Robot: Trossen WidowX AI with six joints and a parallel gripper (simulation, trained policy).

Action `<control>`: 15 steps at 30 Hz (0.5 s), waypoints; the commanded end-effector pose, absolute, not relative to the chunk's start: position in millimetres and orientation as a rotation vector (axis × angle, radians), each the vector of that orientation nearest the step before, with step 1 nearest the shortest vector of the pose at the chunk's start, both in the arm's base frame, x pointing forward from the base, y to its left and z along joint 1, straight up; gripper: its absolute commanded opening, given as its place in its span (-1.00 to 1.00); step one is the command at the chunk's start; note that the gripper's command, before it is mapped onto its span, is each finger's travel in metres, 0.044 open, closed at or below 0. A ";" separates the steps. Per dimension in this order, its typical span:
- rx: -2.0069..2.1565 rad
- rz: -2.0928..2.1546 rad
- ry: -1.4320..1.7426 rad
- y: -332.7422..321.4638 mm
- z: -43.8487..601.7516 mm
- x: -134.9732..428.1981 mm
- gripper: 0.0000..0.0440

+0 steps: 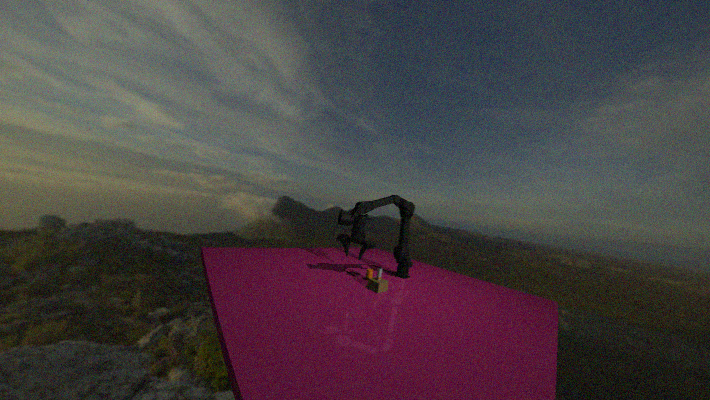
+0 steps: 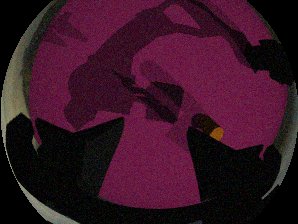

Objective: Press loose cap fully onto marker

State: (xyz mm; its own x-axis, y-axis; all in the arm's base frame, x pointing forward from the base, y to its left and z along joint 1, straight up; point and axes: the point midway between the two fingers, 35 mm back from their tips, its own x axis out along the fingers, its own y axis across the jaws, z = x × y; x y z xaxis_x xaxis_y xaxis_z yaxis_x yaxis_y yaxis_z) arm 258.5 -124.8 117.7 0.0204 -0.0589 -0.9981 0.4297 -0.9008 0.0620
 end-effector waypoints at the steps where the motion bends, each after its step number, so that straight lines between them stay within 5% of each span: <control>1: 1.959 -1.955 0.409 -114.8 116.3 259.9 0.46; 15: 1.941 -1.971 0.506 -82.1 115.3 260.7 0.46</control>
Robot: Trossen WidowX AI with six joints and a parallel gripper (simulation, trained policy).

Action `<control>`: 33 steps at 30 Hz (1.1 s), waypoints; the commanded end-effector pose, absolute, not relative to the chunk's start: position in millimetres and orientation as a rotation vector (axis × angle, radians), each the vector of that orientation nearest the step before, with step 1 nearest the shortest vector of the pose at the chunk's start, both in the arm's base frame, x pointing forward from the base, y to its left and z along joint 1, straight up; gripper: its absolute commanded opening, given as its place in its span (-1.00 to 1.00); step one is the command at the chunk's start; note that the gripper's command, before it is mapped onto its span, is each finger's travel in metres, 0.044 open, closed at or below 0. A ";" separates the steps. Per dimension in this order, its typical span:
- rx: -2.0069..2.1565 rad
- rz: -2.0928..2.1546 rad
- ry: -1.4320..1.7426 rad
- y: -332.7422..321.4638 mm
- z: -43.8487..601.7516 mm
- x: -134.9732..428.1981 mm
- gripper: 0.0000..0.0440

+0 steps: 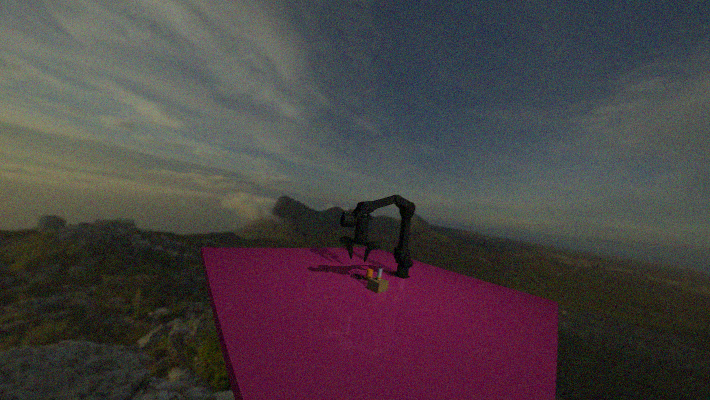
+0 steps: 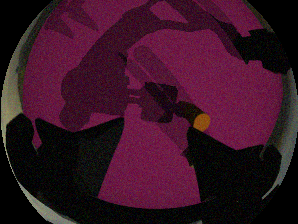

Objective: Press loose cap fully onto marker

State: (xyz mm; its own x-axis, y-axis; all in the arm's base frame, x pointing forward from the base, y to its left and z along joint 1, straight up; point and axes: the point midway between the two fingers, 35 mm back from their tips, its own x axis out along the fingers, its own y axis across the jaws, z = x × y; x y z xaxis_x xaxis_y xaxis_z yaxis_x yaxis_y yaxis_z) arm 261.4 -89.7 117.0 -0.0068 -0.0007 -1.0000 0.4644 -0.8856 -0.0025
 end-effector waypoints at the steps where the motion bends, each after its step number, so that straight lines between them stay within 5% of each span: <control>1: 1.939 -1.971 0.513 -79.9 115.1 260.6 0.46; 33: 1.786 -1.999 0.718 -34.9 94.8 240.7 0.36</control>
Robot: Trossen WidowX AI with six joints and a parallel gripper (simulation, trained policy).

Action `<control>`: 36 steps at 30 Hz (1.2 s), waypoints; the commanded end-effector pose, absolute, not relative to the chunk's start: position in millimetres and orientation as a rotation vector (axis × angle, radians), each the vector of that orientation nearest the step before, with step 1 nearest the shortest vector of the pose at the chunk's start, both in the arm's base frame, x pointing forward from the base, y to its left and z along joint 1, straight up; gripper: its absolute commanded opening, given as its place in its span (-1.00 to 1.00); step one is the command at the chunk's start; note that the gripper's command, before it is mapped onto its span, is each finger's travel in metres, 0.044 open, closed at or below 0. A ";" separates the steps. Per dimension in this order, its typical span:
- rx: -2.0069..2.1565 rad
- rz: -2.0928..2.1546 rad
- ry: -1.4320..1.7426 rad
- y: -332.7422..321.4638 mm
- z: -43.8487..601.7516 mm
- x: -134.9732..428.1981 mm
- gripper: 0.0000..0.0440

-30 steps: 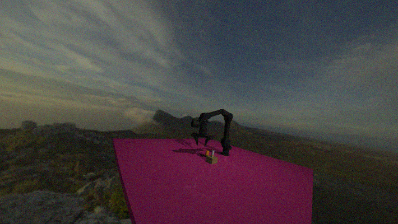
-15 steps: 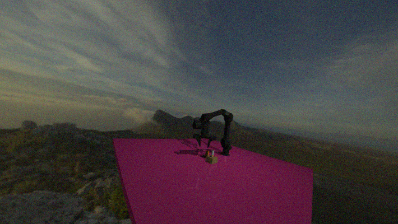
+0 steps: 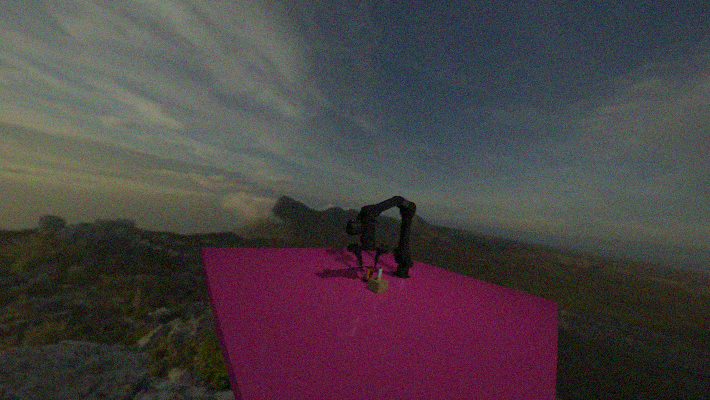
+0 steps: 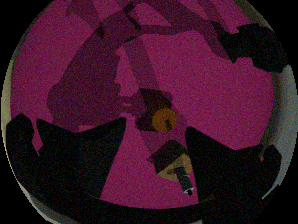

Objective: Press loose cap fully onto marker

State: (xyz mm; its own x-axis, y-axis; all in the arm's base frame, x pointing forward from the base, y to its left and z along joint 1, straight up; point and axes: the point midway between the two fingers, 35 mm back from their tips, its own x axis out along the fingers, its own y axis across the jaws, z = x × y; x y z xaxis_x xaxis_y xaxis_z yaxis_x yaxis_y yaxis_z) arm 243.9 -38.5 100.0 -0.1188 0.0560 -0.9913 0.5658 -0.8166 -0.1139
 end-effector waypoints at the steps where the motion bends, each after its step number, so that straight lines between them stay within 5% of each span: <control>1: 1.781 -1.999 0.724 -34.2 93.0 240.1 0.35; 21: 1.667 -1.970 0.822 -29.5 54.1 229.0 0.13; 24: 1.655 -1.957 0.823 -29.9 52.2 228.6 0.00; 30: 1.650 -1.915 0.811 -30.1 59.0 231.0 -0.70; 36: 1.676 -1.844 0.780 -30.3 75.6 242.4 -0.74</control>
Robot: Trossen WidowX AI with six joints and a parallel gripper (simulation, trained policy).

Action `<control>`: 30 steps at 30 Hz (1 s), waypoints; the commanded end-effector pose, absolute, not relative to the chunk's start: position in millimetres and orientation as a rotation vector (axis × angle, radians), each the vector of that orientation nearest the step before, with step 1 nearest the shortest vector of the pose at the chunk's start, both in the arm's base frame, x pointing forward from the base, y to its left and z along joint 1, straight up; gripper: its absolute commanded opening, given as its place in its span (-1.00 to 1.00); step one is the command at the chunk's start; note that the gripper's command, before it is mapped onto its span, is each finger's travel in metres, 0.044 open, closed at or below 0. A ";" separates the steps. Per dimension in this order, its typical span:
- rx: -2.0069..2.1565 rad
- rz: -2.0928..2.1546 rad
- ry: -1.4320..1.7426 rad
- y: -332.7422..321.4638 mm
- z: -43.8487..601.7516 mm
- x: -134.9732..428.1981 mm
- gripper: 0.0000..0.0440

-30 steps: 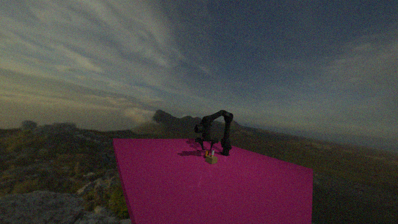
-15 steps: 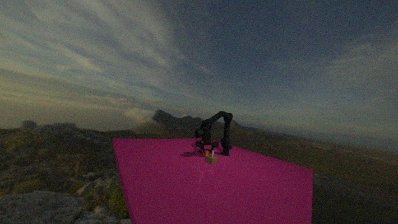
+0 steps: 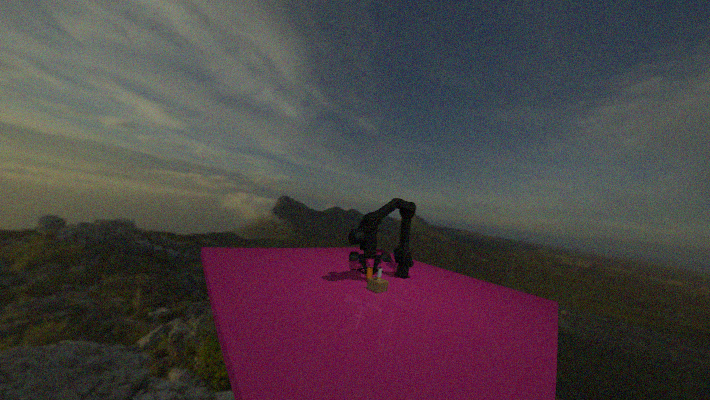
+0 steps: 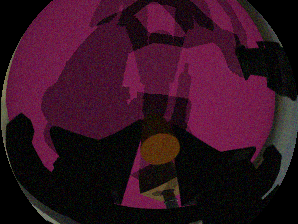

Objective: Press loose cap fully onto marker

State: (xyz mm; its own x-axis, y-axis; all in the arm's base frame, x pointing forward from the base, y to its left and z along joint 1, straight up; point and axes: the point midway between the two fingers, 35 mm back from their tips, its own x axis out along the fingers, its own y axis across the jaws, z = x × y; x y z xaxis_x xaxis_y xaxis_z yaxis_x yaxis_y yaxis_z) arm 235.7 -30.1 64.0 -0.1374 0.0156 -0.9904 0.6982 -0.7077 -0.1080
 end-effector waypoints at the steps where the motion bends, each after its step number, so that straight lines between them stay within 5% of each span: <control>1: 1.679 -1.833 0.777 -30.0 78.6 243.9 -0.75; 30: 1.761 -1.649 0.777 30.1 159.9 271.5 -0.85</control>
